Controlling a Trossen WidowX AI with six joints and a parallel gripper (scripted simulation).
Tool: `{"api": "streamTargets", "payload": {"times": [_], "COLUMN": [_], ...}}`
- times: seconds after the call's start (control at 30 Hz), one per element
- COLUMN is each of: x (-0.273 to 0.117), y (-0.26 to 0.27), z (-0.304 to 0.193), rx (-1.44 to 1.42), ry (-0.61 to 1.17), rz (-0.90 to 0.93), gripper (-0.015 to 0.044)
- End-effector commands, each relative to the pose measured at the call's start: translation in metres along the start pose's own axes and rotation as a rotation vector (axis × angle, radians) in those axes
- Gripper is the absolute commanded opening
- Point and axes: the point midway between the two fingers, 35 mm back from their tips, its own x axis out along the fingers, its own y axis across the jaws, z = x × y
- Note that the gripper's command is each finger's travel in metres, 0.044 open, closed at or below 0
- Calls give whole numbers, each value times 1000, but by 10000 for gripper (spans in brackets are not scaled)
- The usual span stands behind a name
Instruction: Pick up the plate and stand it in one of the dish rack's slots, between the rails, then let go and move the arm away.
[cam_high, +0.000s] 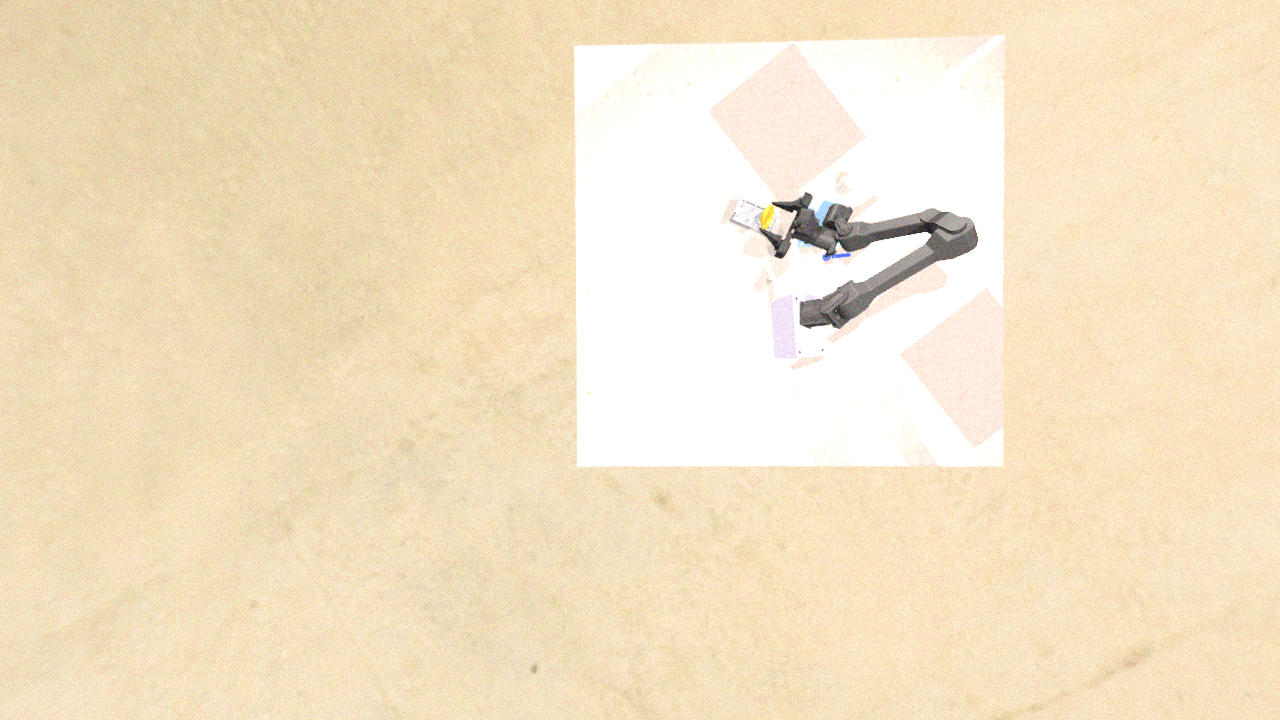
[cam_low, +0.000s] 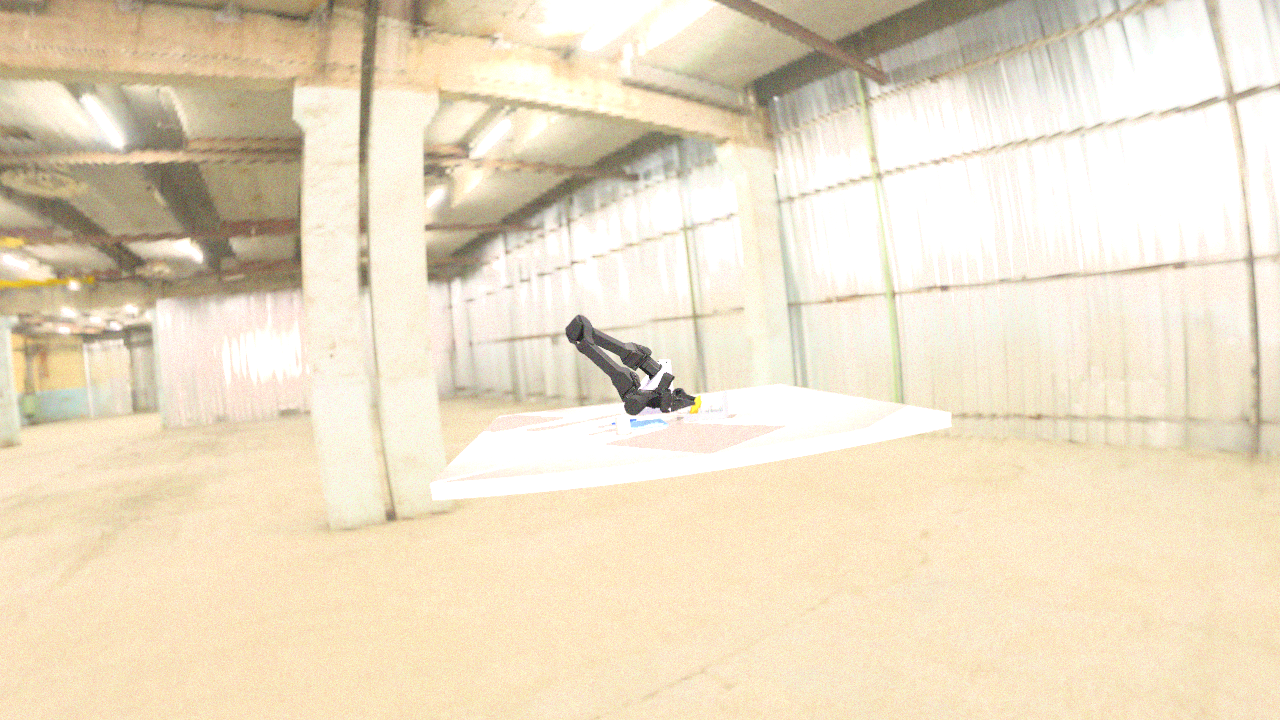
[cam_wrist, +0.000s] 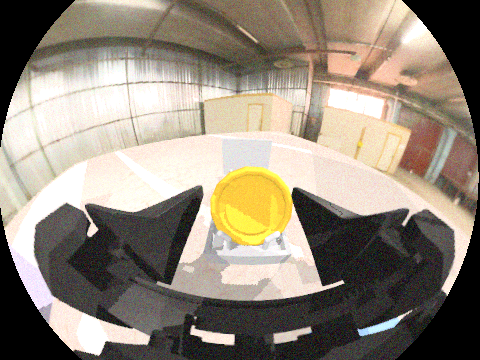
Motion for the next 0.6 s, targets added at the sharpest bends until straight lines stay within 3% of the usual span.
{"api": "streamTargets", "payload": {"times": [0.0, 0.27, 0.57], "x": [-2, -13, -10], "y": [-4, -10, -9], "z": [16, 108, 116], "rx": [0, 13, 114], "ry": [2, -11, 43], "rz": [4, 11, 50], "gripper": [400, 400, 400]}}
